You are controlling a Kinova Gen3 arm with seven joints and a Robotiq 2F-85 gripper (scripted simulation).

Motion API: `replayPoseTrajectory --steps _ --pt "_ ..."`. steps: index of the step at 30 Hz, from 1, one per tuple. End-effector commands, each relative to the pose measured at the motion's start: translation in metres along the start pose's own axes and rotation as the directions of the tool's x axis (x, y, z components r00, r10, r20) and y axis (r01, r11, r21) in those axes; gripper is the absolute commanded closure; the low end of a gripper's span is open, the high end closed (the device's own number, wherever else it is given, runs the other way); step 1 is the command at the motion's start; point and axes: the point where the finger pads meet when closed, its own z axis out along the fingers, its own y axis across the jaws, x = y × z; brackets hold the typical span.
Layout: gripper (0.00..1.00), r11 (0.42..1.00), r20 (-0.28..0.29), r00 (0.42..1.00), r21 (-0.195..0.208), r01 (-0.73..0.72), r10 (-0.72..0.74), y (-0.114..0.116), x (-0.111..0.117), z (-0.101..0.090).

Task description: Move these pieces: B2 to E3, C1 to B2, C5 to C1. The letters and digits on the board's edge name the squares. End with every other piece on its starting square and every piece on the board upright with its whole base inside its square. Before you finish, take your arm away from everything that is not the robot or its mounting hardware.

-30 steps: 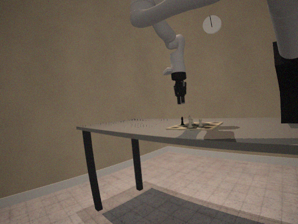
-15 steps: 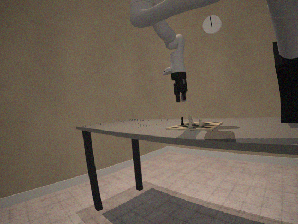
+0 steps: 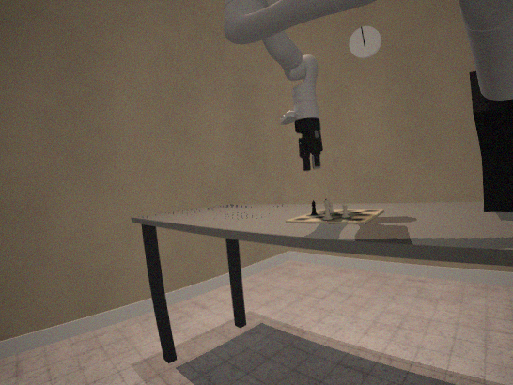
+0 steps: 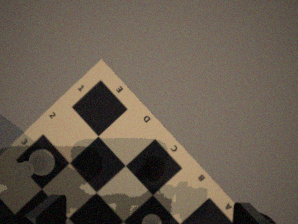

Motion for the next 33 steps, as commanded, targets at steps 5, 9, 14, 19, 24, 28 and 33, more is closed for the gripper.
replayPoseTrajectory --steps 5,9,14,19,24,28,33 --pt "0.0 1.0 -0.005 1.0 -0.007 0.0 0.0 0.002 0.001 -0.026" --pt "0.0 1.0 -0.005 1.0 -0.007 0.0 0.0 0.002 0.001 -0.042" --pt "0.0 1.0 -0.005 1.0 -0.007 0.0 0.0 0.002 0.001 -0.053" --pt "0.0 1.0 -0.005 1.0 -0.007 0.0 0.0 0.002 0.001 -0.056" --pt "0.0 1.0 -0.005 1.0 -0.007 0.0 0.0 0.002 0.001 -0.056" --pt "0.0 1.0 -0.005 1.0 -0.007 0.0 0.0 0.002 0.001 -0.056" --pt "0.0 1.0 -0.005 1.0 -0.007 0.0 0.0 0.002 0.001 -0.056"
